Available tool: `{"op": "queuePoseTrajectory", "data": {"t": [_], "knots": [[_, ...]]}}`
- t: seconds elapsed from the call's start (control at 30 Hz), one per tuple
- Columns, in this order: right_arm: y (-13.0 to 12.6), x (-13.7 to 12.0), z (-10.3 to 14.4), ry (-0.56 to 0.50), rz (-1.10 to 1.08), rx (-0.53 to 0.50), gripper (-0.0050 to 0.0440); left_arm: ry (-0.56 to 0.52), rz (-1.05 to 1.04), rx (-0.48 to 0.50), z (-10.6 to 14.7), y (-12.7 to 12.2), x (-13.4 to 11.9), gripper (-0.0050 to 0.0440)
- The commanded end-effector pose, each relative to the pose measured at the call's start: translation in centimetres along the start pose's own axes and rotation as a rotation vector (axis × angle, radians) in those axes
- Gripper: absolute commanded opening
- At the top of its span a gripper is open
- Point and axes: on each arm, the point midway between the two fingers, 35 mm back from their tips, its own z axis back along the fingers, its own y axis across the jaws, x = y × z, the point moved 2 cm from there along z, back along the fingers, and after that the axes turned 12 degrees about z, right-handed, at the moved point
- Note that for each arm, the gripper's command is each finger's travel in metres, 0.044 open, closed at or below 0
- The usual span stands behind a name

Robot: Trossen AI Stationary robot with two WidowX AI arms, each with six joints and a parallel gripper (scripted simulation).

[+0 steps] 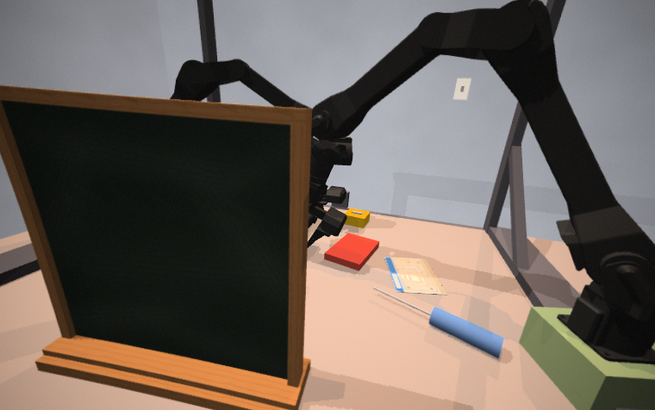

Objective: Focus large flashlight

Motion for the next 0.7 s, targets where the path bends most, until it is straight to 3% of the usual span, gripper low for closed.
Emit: {"op": "queuePoseTrajectory", "data": {"t": [0.0,0.5,0.53,0.67], "knots": [[-0.5,0.1,1.6,-0.006,0.001,-0.041,0.013,-0.008,0.0,0.016,-0.2,0.6,0.2,0.044],[-0.5,0.1,1.6,-0.006,0.001,-0.041,0.013,-0.008,-0.001,0.014,-2.0,0.6,0.2,0.044],[-0.5,0.1,1.6,-0.006,0.001,-0.041,0.013,-0.009,-0.001,0.014,-2.0,0.6,0.3,0.0226],[-0.5,0.1,1.6,-0.006,0.001,-0.041,0.013,-0.009,-0.001,0.014,-2.0,0.6,0.3,0.0226]]}}
